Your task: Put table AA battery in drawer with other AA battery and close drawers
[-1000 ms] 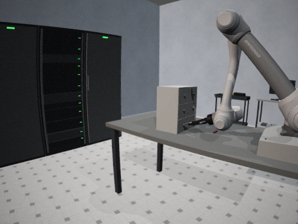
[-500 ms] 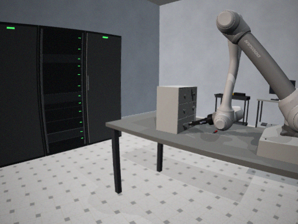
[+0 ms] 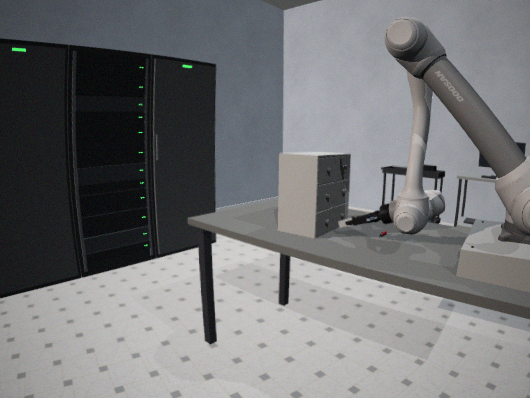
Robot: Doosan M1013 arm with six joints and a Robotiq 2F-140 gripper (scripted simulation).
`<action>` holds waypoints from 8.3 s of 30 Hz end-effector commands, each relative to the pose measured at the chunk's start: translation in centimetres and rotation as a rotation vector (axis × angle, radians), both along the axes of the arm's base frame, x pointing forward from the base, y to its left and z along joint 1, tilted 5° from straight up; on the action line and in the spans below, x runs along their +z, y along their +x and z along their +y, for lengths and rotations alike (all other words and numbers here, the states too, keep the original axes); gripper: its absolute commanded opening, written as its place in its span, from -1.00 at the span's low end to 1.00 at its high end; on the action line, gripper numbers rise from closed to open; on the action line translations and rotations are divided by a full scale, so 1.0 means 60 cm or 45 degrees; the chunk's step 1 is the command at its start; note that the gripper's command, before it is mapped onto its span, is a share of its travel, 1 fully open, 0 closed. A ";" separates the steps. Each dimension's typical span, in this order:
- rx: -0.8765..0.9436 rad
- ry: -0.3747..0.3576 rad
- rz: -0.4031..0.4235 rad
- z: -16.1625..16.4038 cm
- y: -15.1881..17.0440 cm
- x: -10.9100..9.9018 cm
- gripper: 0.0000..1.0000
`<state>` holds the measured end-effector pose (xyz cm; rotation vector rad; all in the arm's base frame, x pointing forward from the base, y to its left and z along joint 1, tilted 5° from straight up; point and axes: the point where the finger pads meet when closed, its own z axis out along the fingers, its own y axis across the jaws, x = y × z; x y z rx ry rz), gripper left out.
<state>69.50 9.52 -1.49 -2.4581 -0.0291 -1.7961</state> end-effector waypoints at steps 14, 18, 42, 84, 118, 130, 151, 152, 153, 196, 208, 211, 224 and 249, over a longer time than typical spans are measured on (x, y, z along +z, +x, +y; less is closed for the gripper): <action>0.000 0.000 0.000 -0.012 -0.067 0.112 -1.00; 0.000 0.000 0.000 -0.017 -0.088 0.150 -1.00; 0.014 -0.014 0.200 -0.020 -0.114 0.175 -1.00; 0.075 -0.080 1.105 -0.034 -0.217 0.268 -1.00; 0.104 -0.113 1.548 -0.055 -0.263 0.315 -1.00; 0.104 -0.112 1.547 -0.303 -0.229 0.351 -1.00; 0.082 -0.087 1.204 -0.297 -0.189 0.316 -1.00; 0.079 -0.084 1.158 -0.297 -0.183 0.311 -1.00; 0.075 -0.080 1.109 -0.296 -0.178 0.306 -1.00; 0.010 -0.009 0.138 -0.280 -0.064 0.207 -1.00; 0.001 0.000 0.009 -0.278 -0.049 0.194 -1.00; 0.000 0.000 0.001 -0.278 -0.049 0.193 -1.00; 0.000 0.000 0.000 -0.278 -0.049 0.193 -0.60; 0.000 0.000 0.000 -0.276 -0.022 0.186 -0.60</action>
